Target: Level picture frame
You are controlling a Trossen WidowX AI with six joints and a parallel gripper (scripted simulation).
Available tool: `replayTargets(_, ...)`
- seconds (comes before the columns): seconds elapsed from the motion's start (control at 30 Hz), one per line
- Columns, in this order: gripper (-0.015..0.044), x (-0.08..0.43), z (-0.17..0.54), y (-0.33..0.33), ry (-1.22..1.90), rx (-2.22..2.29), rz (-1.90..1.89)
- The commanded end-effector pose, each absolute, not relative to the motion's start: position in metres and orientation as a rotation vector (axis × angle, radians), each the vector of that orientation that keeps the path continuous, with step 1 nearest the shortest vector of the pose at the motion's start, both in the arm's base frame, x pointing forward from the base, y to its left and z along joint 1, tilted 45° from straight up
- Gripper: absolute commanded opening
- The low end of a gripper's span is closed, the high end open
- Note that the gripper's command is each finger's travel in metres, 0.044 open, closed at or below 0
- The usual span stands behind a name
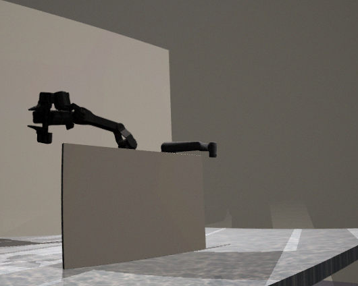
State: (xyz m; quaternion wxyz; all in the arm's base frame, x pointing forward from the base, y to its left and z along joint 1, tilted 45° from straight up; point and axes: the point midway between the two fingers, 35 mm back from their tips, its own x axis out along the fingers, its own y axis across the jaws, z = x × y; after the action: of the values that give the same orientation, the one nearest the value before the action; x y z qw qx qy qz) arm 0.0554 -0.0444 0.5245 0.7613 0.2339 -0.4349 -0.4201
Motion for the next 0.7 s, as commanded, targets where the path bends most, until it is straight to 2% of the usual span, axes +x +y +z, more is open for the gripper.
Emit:
replayTargets(0.0, 0.026, 0.07, 0.476, -0.066, -0.79, 0.618, -0.788)
replayTargets(0.27, 0.026, 0.119, 0.364, -0.094, -0.463, 0.815, -0.521)
replayTargets(0.53, 0.026, 0.172, 0.24, -0.076, -0.13, 0.937, -0.22)
replayTargets(0.67, 0.026, 0.175, 0.229, -0.073, -0.102, 0.944, -0.193)
